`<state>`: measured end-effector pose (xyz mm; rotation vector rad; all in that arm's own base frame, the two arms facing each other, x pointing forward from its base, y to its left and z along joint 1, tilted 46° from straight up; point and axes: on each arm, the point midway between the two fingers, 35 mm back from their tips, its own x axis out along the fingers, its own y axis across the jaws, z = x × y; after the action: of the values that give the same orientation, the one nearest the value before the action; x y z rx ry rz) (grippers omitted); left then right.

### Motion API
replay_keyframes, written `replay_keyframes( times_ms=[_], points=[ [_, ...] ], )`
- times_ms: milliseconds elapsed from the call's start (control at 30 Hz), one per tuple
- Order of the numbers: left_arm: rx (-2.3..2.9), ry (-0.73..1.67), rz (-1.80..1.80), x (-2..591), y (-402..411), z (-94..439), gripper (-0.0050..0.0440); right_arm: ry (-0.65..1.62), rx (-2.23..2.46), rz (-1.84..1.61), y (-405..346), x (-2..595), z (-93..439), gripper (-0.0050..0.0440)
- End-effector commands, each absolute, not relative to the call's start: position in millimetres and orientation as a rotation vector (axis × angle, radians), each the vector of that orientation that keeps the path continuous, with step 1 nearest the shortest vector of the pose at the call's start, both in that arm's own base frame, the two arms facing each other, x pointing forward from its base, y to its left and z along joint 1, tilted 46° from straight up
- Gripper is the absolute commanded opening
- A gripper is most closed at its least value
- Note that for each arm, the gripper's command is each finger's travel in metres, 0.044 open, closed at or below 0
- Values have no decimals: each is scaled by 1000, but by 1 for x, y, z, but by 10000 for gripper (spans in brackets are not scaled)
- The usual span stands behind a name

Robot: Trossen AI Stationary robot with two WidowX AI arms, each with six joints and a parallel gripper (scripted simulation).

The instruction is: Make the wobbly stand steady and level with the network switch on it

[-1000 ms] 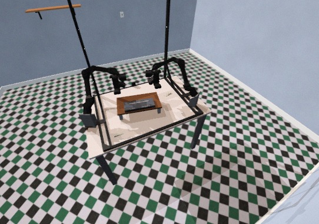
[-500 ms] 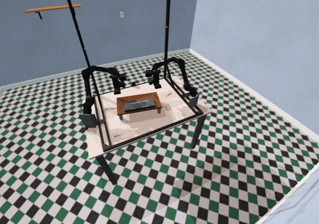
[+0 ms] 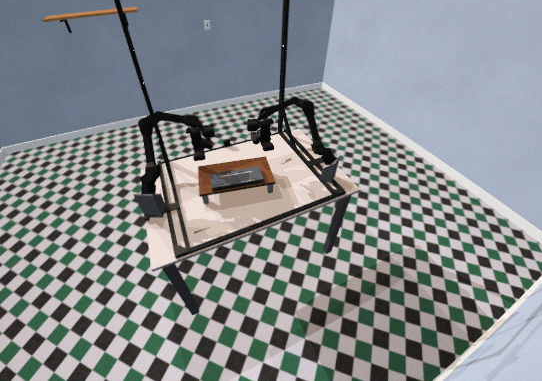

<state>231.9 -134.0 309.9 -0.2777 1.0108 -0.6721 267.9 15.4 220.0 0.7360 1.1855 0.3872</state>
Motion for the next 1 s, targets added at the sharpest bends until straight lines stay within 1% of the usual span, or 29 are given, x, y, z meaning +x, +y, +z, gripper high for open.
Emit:
replay_keyframes(
  times_ms=[0,133,300,533,700,867,967],
  points=[
    [-278,1011,-672,232,-134,310,0,1093,652,371,6,285,232,0],
    [-278,1011,-672,232,-134,310,0,897,491,329,-14,318,264,0],
    [-278,1011,-672,232,-134,310,0,640,309,264,-37,352,320,0],
    [-278,1011,-672,232,-134,310,0,634,307,267,-36,348,323,0],
    [-278,1011,-672,232,-134,310,0,405,169,202,-52,367,383,0],
    [-278,1011,-672,232,-134,310,0,168,48,133,-64,373,451,0],
    [-278,1011,-672,232,-134,310,0,168,48,133,-64,373,451,0]
  ],
)
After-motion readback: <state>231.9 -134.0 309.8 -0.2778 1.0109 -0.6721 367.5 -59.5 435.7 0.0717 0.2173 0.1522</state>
